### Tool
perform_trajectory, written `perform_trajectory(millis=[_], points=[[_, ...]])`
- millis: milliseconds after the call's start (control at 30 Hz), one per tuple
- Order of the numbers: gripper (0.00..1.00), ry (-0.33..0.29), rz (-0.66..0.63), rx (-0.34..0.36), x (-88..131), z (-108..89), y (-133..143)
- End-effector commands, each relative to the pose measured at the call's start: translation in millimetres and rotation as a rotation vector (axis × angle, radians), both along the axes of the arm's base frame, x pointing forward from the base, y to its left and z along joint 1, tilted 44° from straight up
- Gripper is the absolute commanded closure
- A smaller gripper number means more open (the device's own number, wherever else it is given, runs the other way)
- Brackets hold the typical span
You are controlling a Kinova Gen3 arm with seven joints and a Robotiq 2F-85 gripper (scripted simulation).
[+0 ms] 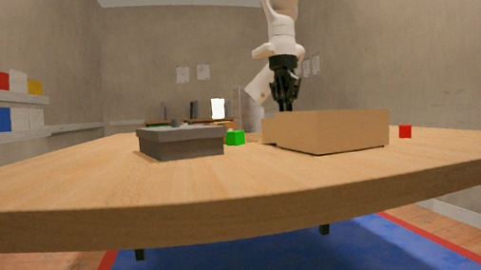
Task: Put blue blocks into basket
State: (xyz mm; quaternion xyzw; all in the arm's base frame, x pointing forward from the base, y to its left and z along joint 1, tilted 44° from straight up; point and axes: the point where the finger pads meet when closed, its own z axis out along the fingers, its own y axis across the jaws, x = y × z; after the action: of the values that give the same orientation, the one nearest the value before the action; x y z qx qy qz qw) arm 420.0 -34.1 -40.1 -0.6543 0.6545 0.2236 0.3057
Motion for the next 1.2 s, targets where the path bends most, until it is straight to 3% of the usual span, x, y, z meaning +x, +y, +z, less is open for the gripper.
perform_trajectory(millis=[0,1167], points=[[0.70,-0.001,-0.001,-0.001,1,-0.8,0],[0.70,-0.001,-0.001,-0.001,3,-17.0,16]])
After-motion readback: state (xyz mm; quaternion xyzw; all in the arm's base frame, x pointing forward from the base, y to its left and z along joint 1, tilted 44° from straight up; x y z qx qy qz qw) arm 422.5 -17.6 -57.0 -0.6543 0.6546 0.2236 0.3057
